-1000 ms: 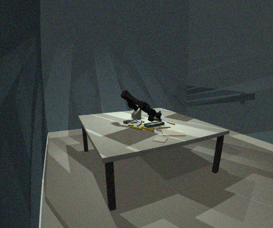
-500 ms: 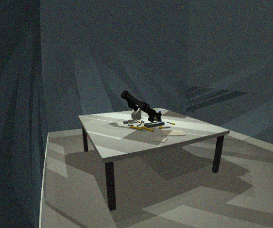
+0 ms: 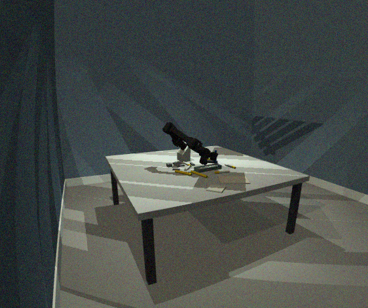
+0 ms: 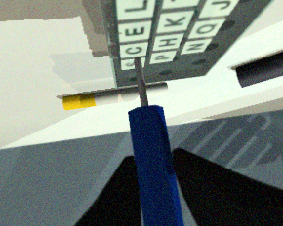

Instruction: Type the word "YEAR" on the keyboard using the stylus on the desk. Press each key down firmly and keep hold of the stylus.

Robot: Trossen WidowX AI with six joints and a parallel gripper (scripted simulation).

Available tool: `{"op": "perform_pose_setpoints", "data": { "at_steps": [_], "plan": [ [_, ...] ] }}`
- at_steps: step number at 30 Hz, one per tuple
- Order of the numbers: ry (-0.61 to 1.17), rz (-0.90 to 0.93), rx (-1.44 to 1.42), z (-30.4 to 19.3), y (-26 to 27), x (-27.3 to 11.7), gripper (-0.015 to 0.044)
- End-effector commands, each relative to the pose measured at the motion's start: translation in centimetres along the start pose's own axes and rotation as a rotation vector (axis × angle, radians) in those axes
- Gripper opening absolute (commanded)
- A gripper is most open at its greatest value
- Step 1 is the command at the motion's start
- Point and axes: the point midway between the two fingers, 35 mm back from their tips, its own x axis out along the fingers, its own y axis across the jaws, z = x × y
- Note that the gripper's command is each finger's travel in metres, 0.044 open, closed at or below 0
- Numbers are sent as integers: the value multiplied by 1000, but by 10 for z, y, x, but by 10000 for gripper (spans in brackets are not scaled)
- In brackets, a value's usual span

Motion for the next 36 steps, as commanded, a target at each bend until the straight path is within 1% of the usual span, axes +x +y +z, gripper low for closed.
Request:
{"op": "perform_pose_setpoints", "data": {
  "at_steps": [1, 36],
  "plan": [
    [2, -3, -5, 0, -1, -1, 81],
    [1, -3, -5, 14, -1, 7, 81]
  ]
}}
